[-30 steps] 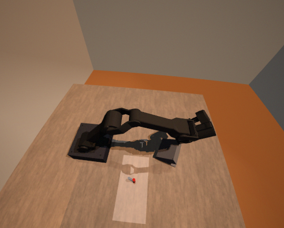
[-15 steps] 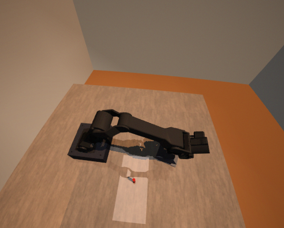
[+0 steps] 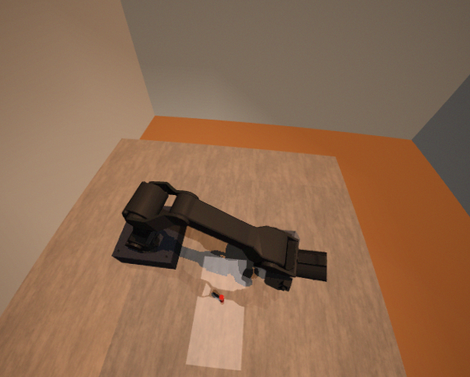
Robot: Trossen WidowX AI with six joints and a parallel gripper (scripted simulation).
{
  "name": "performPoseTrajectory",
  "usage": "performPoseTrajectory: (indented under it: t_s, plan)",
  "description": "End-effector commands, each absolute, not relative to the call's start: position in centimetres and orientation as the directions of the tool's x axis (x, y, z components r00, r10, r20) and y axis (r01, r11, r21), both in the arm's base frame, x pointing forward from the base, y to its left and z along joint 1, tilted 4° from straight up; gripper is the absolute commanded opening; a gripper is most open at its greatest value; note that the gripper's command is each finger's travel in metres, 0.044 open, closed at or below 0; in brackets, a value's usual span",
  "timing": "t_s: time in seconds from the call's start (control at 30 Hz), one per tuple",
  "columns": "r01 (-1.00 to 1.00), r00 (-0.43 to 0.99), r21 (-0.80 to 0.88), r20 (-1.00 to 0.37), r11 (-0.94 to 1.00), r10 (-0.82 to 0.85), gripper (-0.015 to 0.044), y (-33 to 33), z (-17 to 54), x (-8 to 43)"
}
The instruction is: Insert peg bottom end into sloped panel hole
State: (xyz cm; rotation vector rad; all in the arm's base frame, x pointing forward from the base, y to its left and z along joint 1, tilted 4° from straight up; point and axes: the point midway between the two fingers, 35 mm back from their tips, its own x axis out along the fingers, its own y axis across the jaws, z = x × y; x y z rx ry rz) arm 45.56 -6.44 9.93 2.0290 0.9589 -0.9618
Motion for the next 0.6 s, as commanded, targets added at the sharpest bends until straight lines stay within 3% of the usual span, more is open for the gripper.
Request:
performPoseTrajectory:
  t_s: [0.0,0.57]
  plan:
    - [0.797,0.412,0.205,-0.872,-0.568,0.264,0.044,-8.0,9.1,43.3]
    - [0.544,0.186,0.071,-0.982,-0.836,0.037,0.044,-14.0,6.9,33.1]
